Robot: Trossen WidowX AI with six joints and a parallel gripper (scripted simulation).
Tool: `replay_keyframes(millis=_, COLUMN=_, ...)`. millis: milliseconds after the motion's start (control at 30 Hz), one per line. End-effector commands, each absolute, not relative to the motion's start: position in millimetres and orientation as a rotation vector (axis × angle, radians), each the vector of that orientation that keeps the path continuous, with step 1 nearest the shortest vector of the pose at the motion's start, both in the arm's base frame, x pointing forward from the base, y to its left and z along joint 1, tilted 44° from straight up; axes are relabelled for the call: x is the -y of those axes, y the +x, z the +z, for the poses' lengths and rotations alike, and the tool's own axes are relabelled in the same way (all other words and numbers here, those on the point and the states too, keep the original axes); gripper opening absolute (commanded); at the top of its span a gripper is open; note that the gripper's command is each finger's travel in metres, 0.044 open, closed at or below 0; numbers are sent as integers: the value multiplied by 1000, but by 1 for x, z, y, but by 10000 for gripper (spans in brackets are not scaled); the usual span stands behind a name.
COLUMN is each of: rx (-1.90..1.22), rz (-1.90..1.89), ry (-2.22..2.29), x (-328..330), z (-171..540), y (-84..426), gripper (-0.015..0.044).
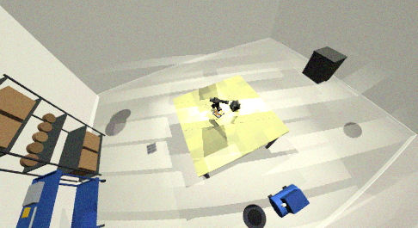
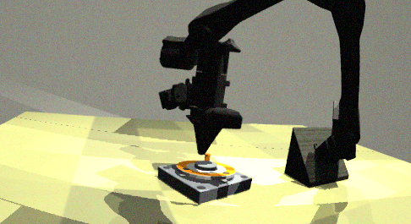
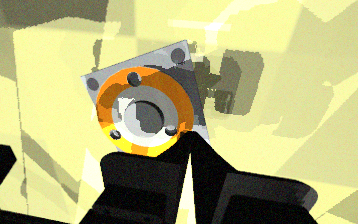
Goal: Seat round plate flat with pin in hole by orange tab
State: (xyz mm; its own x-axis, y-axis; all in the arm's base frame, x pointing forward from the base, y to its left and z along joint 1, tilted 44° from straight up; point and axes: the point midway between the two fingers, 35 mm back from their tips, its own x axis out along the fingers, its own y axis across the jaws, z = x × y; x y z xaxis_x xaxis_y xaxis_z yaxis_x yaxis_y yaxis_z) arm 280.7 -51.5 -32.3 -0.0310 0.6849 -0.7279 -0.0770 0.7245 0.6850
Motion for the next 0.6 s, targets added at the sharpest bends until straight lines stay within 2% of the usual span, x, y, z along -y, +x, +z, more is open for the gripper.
replay_keyframes(millis=0, rx=-1507, rz=665, ry=529, x=49, z=-34, y=273, gripper=0)
replay_keyframes(millis=567, rx=-1508, rz=665, ry=530, x=48, z=-33, y=267, gripper=0)
